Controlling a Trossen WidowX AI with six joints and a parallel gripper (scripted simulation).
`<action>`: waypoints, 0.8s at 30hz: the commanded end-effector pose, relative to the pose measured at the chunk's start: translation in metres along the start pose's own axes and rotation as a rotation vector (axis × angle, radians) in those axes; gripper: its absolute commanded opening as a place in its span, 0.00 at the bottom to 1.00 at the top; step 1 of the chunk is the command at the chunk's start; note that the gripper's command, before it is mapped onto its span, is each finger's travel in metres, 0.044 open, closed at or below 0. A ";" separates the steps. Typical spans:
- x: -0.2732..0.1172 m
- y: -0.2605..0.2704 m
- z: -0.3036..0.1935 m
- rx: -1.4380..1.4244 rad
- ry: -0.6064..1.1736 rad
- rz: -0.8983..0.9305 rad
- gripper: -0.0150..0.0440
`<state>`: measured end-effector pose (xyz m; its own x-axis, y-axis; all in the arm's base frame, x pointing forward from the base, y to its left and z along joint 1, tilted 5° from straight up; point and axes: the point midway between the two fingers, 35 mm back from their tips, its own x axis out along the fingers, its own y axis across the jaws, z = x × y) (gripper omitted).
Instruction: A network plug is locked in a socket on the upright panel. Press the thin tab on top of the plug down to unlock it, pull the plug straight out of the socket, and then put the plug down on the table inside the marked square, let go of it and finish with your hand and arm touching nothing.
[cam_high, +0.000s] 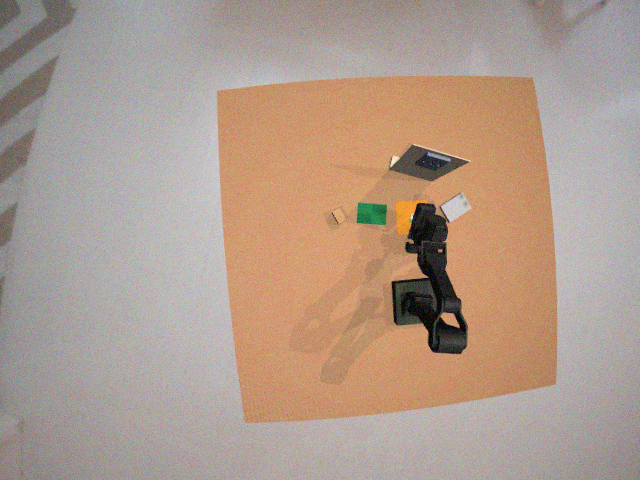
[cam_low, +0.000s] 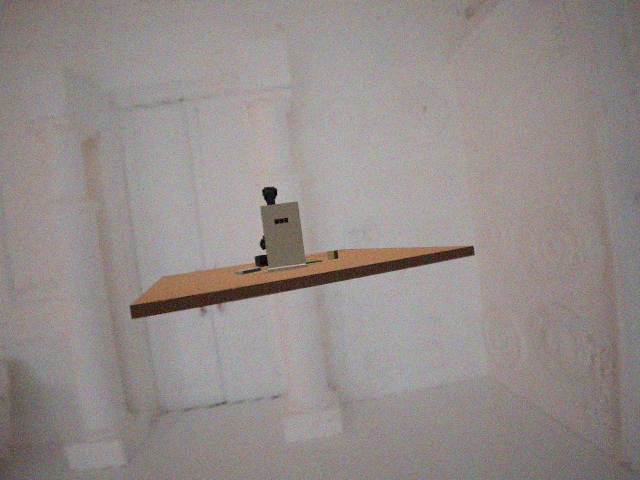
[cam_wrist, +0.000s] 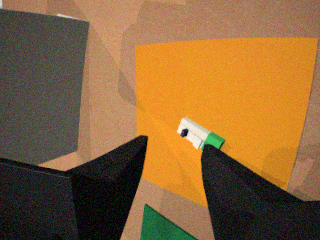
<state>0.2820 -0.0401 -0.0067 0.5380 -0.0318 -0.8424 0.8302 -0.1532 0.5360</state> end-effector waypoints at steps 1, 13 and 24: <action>-0.004 -0.001 0.000 -0.004 0.002 -0.003 0.52; -0.013 0.002 0.000 -0.003 0.001 -0.003 0.52; -0.026 0.014 0.001 -0.003 0.000 -0.003 0.52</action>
<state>0.2785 -0.0425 0.0165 0.5337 -0.0366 -0.8449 0.8322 -0.1551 0.5323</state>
